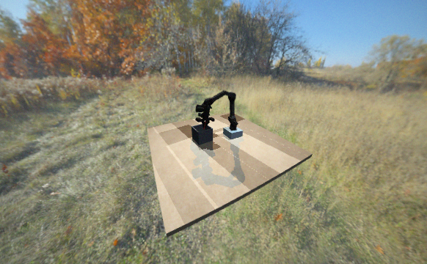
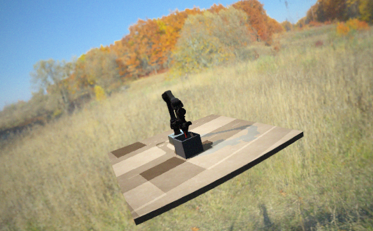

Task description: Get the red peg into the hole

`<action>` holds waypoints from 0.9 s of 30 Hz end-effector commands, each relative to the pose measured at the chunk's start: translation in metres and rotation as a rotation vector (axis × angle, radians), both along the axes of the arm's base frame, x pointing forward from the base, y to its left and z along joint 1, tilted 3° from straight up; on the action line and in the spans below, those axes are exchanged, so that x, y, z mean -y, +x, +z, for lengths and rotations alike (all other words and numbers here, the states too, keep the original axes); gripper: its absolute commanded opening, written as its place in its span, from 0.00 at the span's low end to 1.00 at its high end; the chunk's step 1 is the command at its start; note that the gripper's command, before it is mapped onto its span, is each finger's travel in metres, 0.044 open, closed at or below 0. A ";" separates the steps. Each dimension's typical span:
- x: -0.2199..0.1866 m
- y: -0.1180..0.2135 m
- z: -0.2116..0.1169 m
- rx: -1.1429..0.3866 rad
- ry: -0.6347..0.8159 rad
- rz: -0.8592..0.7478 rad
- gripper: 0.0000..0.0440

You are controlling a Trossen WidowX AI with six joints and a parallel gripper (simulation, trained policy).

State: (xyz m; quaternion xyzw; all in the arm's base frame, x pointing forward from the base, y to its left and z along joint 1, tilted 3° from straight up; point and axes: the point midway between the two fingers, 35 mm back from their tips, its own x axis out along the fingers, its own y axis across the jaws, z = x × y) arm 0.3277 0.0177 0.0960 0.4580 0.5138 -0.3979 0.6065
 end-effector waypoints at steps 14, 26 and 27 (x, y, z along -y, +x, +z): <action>0.008 0.012 -0.040 -0.036 0.027 0.042 0.00; 0.012 0.018 -0.063 -0.064 0.007 0.080 0.07; 0.012 0.018 -0.064 -0.068 0.005 0.083 0.11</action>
